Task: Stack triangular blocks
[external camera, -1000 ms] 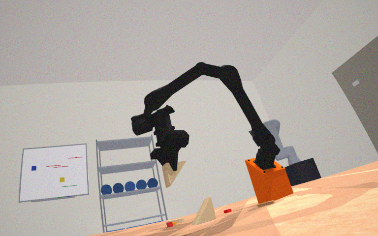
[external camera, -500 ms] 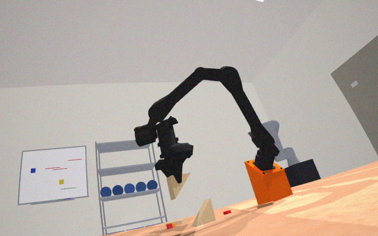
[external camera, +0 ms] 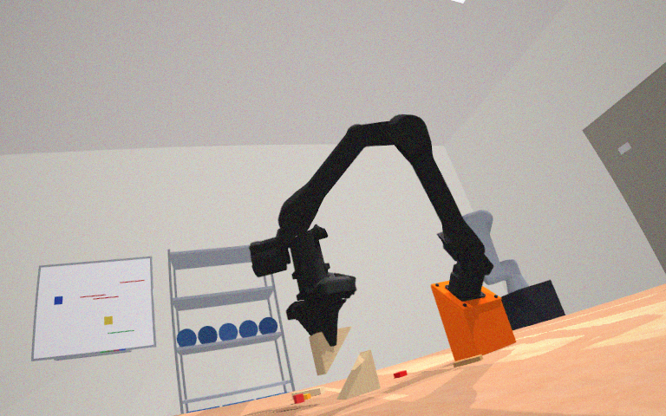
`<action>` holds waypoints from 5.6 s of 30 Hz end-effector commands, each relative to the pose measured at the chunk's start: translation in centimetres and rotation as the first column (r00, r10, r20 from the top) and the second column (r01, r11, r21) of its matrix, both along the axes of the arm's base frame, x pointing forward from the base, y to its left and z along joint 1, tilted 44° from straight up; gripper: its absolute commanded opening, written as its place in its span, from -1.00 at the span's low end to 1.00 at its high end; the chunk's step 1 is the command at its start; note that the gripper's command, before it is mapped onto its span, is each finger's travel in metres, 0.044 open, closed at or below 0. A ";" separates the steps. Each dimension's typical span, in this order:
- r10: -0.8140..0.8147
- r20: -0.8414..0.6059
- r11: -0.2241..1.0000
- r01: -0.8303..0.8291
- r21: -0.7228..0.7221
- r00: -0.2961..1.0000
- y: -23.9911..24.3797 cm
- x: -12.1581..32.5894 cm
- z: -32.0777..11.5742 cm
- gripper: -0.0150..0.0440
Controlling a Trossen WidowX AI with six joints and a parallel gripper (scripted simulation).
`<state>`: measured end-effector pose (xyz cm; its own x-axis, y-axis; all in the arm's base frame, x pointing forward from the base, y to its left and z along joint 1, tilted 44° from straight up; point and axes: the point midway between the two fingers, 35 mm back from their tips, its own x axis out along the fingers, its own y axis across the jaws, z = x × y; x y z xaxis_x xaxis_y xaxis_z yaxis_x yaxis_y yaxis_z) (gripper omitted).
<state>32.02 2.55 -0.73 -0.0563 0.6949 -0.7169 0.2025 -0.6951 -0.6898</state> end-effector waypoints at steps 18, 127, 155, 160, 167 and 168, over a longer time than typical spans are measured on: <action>-0.001 0.008 1.000 0.001 -0.008 1.000 1.5 -1.6 -1.8 -0.49; -0.001 0.009 1.000 0.001 -0.006 1.000 2.9 -2.6 -3.6 0.04; -0.001 0.009 1.000 0.001 -0.009 1.000 -4.8 -2.0 4.3 1.00; -0.015 0.017 1.000 0.015 -0.010 1.000 -4.5 -1.7 3.8 1.00; -0.015 0.017 1.000 0.015 -0.010 1.000 -4.5 -1.7 3.8 1.00; -0.015 0.017 1.000 0.015 -0.010 1.000 -4.5 -1.7 3.8 1.00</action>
<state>30.28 -1.95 3.13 -0.0352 0.6886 -0.7243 0.2074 -0.7040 -0.6793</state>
